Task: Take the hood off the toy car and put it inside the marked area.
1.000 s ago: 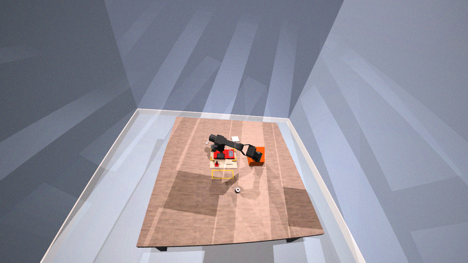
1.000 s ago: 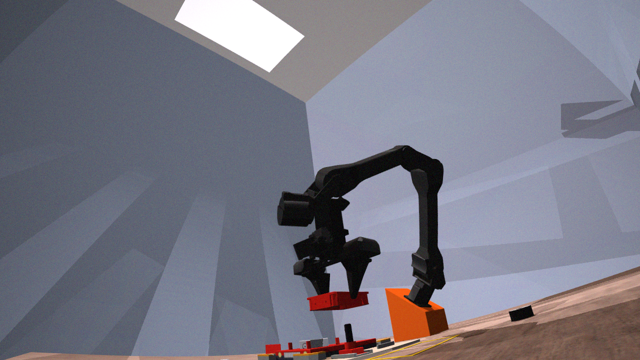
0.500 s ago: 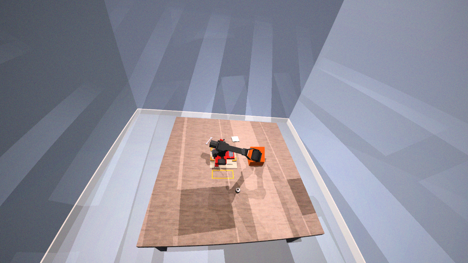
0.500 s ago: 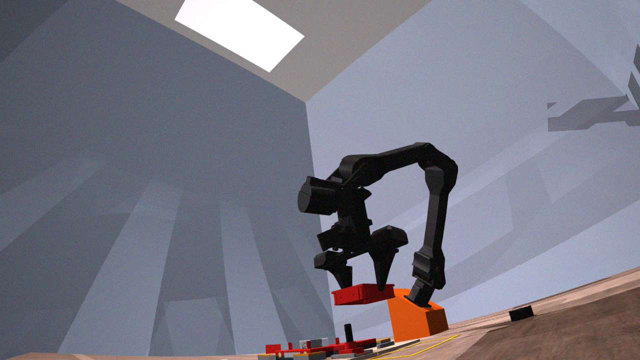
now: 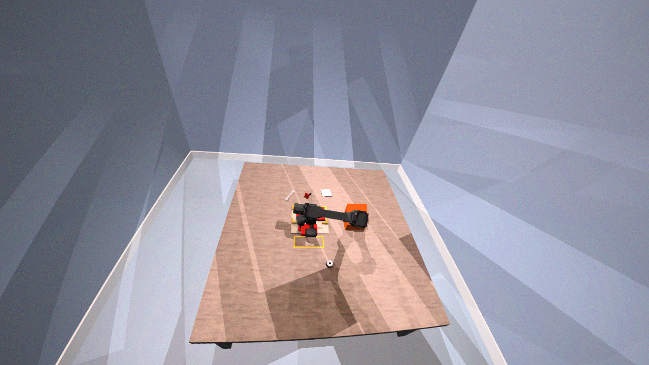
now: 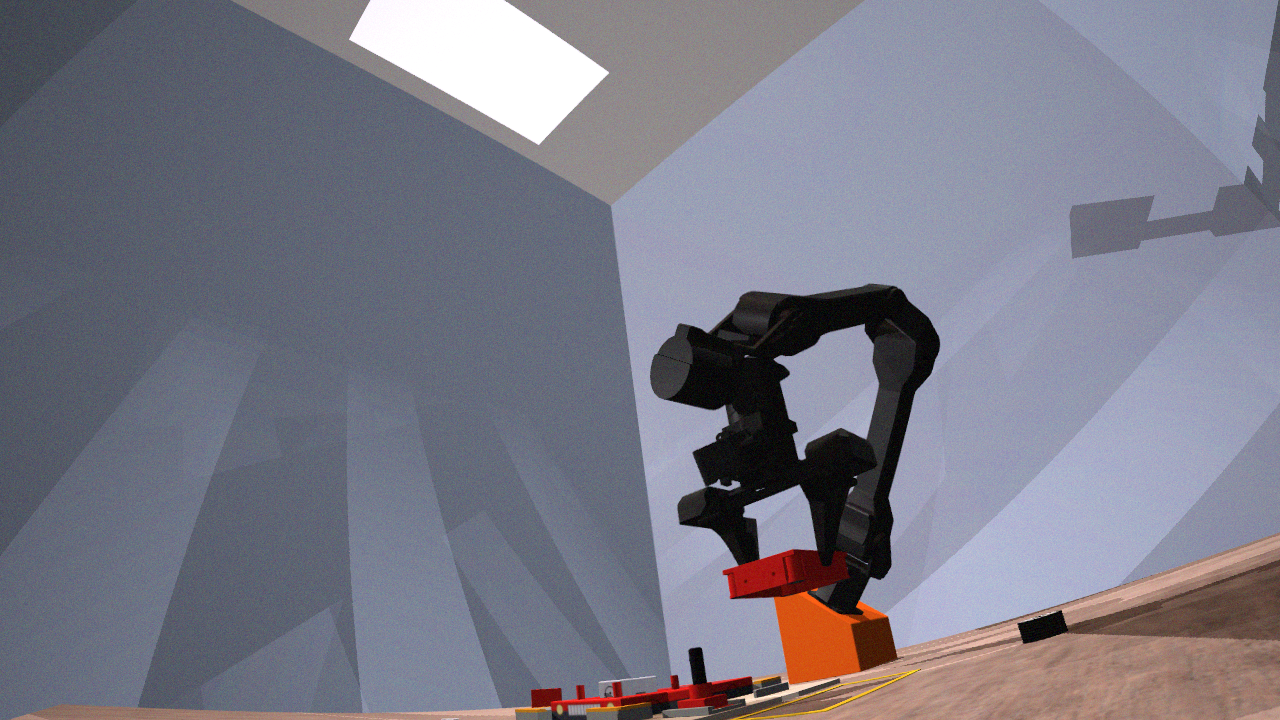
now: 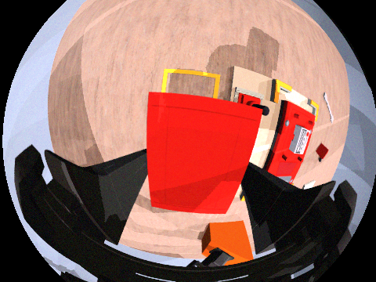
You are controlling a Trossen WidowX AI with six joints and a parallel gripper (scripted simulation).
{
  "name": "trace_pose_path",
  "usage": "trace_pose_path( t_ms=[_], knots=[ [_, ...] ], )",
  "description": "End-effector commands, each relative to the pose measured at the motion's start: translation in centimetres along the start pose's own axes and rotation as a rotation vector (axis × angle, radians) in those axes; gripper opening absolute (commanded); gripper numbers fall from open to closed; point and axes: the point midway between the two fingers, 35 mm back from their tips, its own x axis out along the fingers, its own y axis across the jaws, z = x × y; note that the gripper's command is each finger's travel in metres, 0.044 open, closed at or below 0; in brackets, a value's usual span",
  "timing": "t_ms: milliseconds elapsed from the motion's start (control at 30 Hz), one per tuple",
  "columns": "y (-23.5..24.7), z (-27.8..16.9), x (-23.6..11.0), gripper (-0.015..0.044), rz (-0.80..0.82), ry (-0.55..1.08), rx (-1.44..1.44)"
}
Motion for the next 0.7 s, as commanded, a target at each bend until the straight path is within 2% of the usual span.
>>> trace_pose_path(
  t_ms=[0,667],
  knots=[
    [1.31,-0.65,-0.09,0.0,0.007,-0.001,0.0],
    [1.56,-0.69,0.73,0.0,0.007,0.0,-0.001]
  ],
)
